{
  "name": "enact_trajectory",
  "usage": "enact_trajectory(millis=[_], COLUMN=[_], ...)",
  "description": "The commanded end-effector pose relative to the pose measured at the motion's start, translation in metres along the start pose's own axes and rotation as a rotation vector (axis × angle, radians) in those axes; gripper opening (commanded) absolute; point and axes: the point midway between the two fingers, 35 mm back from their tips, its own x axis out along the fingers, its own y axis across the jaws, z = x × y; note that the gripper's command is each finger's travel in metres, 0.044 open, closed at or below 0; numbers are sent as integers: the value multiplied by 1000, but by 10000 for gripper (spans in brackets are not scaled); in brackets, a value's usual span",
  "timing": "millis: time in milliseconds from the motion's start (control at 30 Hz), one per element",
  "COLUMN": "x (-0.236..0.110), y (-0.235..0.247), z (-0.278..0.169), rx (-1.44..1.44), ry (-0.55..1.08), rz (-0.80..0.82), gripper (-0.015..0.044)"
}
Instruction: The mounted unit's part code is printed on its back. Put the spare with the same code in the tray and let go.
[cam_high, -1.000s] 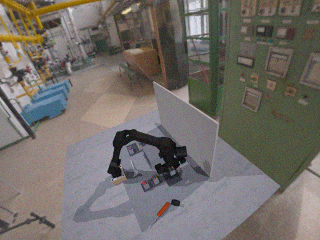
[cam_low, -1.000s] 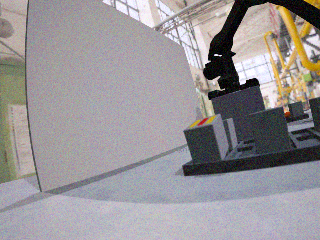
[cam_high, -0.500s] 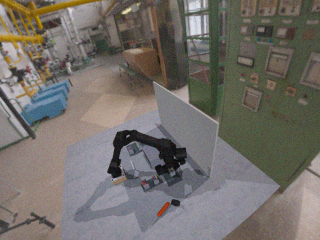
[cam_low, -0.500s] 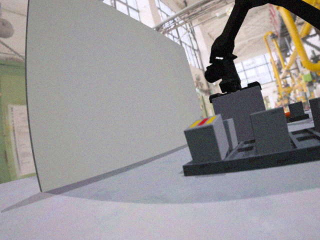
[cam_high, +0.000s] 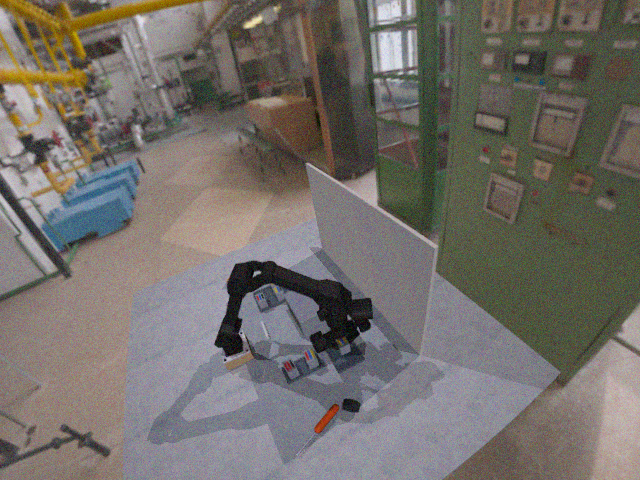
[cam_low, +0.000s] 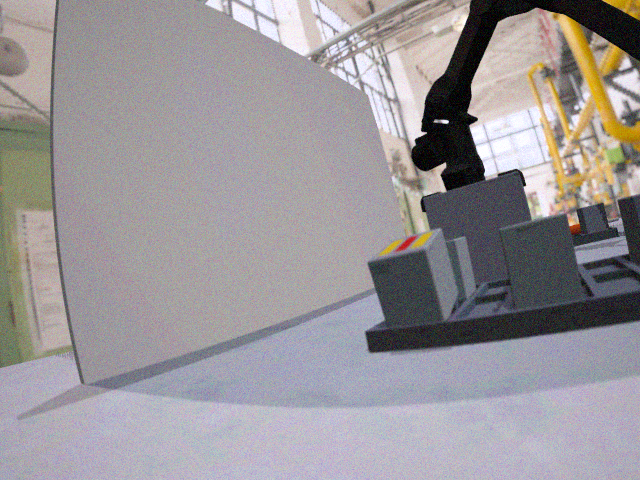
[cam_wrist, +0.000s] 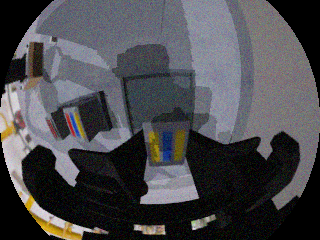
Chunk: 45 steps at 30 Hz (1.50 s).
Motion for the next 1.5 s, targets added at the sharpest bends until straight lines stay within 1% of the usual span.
enact_trajectory(millis=[0, 533, 1100, 1167, 1300, 1367, 1467], x=[3, 16, 10, -13, -82, -94, -94], y=[1, 3, 2, 0, 2, 3, 3], z=[1, 2, 1, 0, 1, 2, 2], rx=[-6, -6, 0, -1, -5, -6, -6], ry=[-5, -5, 0, -1, -5, -5, -5], rz=[-1, -1, 0, 0, -1, -1, -1], gripper=[0, 0, 440, 440, 440, 440, 440])
